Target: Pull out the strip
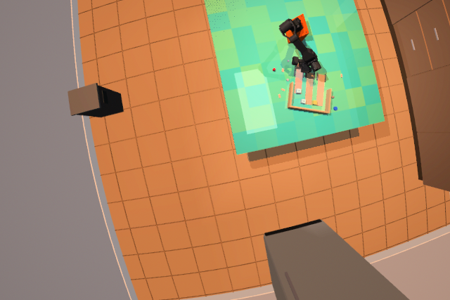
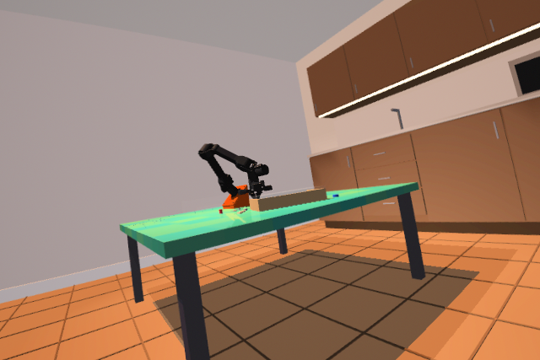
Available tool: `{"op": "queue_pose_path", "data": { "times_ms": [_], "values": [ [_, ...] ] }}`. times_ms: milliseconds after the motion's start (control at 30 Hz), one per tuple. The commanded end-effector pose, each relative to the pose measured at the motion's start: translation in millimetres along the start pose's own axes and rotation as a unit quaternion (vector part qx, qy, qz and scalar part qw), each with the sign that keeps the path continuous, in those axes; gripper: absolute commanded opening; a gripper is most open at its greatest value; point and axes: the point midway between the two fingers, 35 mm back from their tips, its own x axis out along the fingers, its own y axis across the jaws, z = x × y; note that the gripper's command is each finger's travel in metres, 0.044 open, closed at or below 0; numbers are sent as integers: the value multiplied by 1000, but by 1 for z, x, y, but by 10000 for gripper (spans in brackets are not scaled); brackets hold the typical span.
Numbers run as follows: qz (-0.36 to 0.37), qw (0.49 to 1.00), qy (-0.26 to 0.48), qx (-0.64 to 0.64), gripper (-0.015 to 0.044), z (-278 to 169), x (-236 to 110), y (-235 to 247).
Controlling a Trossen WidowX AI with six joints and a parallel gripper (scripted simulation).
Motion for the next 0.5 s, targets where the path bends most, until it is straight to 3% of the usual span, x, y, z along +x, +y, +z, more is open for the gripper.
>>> {"op": "queue_pose_path", "data": {
  "times_ms": [0,467],
  "values": [
    [-1,1000,9,-1,0,-12,4,-1],
    [-1,1000,10,-1,0,-34,4,-1]
  ]
}}
